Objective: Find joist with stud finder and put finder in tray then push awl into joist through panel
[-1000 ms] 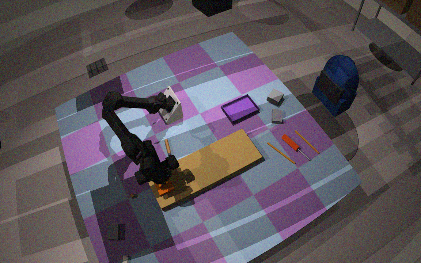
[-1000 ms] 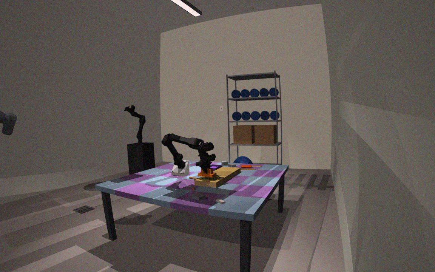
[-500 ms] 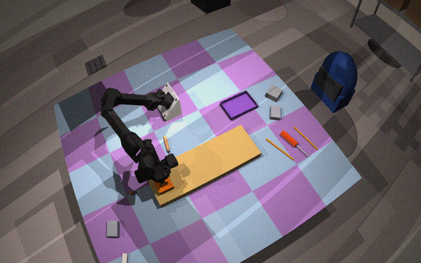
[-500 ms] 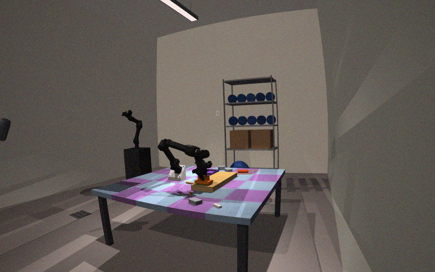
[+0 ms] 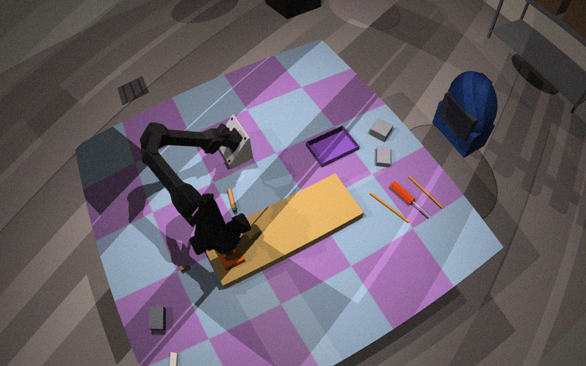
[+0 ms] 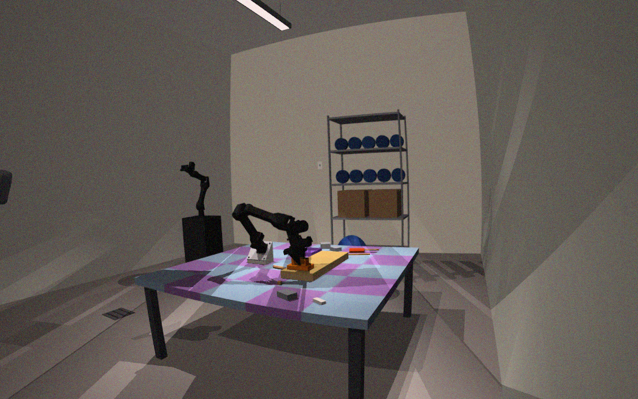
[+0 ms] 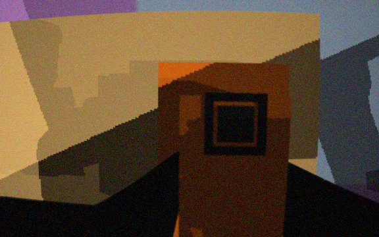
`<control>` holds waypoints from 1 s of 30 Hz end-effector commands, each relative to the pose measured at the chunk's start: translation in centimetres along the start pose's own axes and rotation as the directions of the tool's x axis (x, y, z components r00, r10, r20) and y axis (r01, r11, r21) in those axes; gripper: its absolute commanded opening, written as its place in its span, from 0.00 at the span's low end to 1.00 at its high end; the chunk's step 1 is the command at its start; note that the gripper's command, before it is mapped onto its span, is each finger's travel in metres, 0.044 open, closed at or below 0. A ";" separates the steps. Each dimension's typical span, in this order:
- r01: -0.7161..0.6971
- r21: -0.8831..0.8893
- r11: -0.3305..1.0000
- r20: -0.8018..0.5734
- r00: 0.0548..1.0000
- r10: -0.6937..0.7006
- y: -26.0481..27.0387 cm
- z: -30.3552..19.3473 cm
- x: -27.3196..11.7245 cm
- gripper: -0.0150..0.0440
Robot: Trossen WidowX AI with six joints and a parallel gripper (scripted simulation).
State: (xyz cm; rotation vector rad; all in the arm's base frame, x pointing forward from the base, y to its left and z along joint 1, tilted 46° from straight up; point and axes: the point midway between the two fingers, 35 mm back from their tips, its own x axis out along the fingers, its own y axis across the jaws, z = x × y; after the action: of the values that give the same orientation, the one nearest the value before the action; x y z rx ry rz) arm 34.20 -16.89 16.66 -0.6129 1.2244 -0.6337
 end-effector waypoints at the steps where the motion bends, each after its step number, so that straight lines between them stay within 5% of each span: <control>1: -0.001 -0.002 1.000 -0.001 1.000 0.001 1.1 -0.1 0.1 0.25; 30: -0.003 -0.002 1.000 -0.001 1.000 0.003 6.5 -0.1 0.1 0.25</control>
State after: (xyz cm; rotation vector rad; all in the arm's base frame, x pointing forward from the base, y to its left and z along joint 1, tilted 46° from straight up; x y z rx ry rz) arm 34.81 -13.13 12.57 -0.6108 1.2257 -0.6317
